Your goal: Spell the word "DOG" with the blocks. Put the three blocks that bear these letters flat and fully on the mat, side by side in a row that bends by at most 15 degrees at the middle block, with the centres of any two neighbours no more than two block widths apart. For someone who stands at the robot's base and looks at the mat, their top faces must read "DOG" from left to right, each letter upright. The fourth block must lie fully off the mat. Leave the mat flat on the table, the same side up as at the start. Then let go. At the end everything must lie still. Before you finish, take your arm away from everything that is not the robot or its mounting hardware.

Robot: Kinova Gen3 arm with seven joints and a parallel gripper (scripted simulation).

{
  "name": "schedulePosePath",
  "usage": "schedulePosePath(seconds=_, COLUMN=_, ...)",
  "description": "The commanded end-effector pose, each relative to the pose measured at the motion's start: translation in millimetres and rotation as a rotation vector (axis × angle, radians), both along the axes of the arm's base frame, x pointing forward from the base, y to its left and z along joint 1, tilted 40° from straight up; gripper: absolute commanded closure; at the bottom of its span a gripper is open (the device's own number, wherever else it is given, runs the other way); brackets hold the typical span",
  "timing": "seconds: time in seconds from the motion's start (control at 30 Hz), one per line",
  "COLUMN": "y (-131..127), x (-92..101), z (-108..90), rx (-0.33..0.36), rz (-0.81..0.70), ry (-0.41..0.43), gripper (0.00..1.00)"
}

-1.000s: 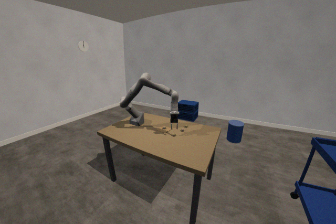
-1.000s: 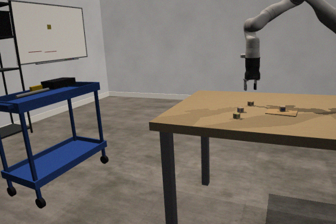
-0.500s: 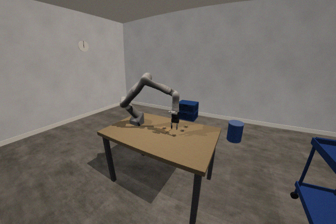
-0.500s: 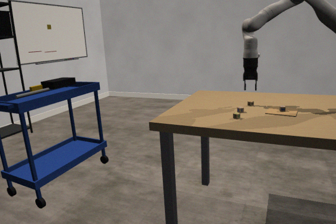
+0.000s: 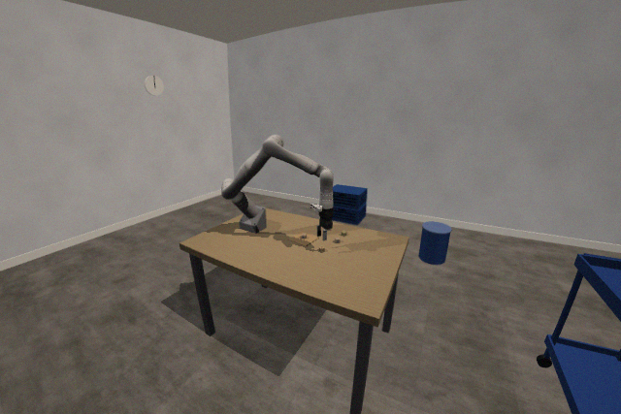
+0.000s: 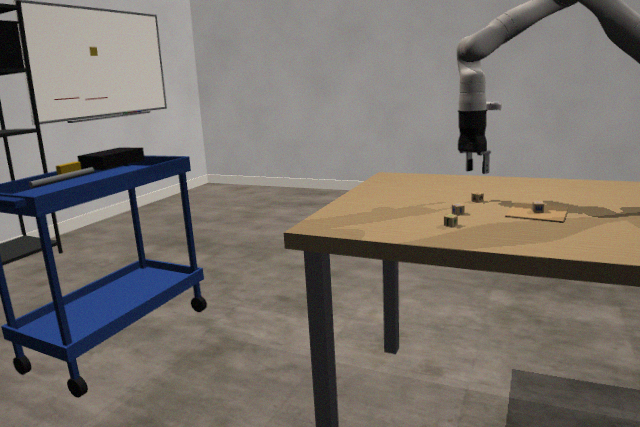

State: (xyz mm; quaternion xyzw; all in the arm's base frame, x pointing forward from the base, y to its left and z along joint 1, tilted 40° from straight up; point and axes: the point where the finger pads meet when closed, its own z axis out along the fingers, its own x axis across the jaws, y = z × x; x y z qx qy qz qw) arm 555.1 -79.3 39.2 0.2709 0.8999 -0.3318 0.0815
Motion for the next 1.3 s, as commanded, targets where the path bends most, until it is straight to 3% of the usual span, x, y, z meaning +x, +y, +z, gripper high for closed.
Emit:
schedulePosePath(seconds=0.0, y=2.9, x=1.4, z=-1.1, rx=-0.005, rz=-0.004, ry=-0.009, gripper=0.0)
schedulePosePath(seconds=0.5, y=3.5, x=0.1, z=-2.6, rx=-0.025, rz=-0.515, ry=-0.439, gripper=0.0)
schedulePosePath(seconds=0.57, y=3.5, x=0.1, z=-2.6, rx=-0.025, rz=-0.515, ry=-0.439, gripper=0.0)
schedulePosePath(seconds=1.07, y=4.0, x=-1.0, z=-3.7, rx=-0.041, rz=-0.925, ry=-0.783, gripper=0.0)
schedulePosePath(seconds=1.27, y=4.1, x=-1.1, z=-3.9, rx=-0.044, rz=-1.007, ry=-0.851, gripper=0.0)
